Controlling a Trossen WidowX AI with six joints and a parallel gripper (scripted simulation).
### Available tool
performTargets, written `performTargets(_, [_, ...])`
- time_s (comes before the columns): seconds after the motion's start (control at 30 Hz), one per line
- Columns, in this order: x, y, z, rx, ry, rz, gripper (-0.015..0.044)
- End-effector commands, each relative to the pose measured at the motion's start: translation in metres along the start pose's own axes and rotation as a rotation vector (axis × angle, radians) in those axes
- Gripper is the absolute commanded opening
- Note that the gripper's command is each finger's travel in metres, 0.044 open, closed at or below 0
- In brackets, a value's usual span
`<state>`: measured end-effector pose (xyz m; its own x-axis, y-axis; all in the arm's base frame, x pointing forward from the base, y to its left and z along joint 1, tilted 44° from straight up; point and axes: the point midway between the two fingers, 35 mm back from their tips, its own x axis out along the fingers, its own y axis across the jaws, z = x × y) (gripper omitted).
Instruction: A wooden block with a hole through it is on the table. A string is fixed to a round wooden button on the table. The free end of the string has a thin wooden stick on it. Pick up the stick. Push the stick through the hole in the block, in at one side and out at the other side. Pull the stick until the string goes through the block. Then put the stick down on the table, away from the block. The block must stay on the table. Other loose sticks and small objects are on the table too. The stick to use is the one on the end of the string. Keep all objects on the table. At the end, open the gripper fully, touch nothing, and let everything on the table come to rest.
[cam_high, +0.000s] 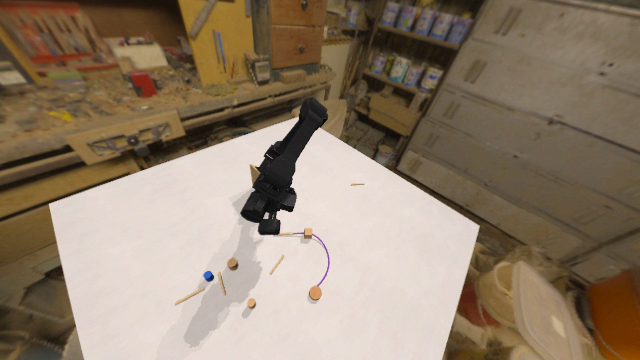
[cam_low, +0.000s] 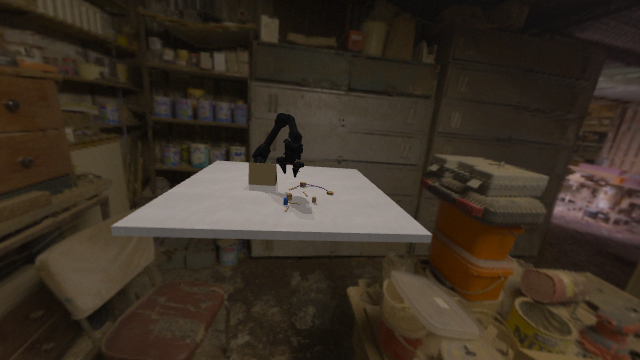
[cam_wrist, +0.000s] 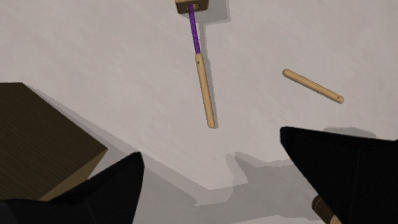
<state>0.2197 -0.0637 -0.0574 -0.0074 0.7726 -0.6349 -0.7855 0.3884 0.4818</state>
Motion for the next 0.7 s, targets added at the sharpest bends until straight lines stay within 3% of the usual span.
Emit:
performTargets(0.0, [-0.0119, -0.0017, 0.0018, -0.011, 0.006, -0.009, 0.0440])
performTargets(0.67, [-0.0071, -0.0009, 0.0014, -0.003, 0.000, -0.007, 0.0440])
